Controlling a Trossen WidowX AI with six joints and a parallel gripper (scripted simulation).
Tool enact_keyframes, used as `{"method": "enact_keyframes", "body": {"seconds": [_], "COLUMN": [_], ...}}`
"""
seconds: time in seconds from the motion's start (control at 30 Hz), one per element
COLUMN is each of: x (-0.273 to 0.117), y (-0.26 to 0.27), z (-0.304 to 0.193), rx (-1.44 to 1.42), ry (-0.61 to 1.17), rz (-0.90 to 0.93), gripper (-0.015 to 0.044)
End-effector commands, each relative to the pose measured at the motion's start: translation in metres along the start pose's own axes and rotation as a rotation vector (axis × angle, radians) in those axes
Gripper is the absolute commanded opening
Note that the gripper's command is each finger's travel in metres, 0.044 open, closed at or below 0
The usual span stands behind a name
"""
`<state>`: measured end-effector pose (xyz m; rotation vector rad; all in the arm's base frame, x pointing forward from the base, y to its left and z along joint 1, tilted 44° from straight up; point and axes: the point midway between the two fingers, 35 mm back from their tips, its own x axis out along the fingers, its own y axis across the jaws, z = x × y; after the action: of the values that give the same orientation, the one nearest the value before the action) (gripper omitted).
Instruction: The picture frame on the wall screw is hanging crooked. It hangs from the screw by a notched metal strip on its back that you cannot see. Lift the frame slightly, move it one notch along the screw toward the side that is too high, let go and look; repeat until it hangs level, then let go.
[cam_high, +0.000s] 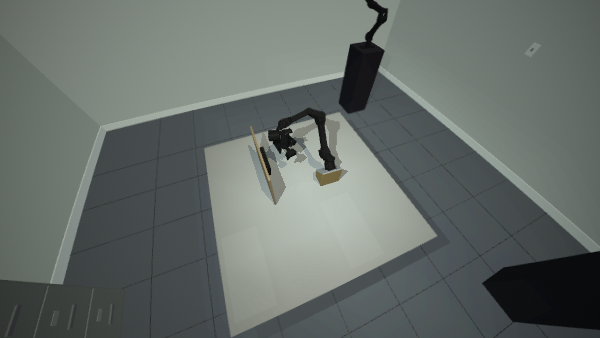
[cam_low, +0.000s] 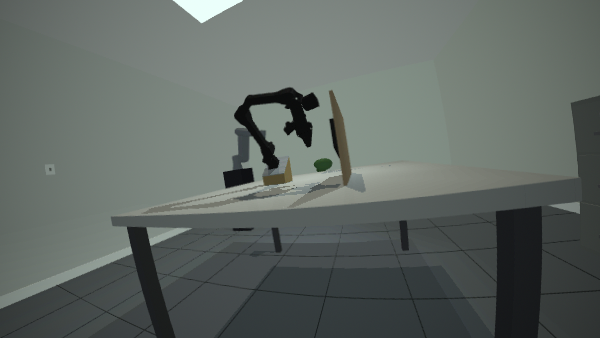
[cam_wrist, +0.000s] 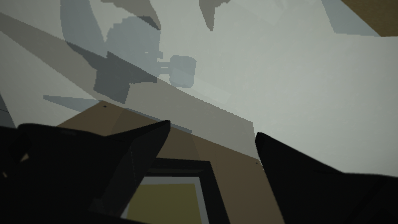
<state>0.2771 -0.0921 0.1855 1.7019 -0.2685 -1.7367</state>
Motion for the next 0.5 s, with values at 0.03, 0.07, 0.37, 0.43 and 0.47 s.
{"method": "enact_keyframes", "body": {"seconds": [0.03, 0.07, 0.37, 0.43, 0.47], "x": [-0.001, -0.003, -0.022, -0.027, -0.030], "y": [-0.001, -0.002, -0.015, -0.018, -0.020], "z": [0.003, 0.007, 0.034, 0.038, 0.040], "rx": [-0.025, -0.056, -0.431, -0.517, -0.561], "ry": [0.027, 0.063, 0.471, 0.552, 0.590], "rz": [-0.009, -0.018, 0.084, 0.155, 0.197], "gripper": [0.0347, 0.0321, 0.0260, 0.0260, 0.0260]}}
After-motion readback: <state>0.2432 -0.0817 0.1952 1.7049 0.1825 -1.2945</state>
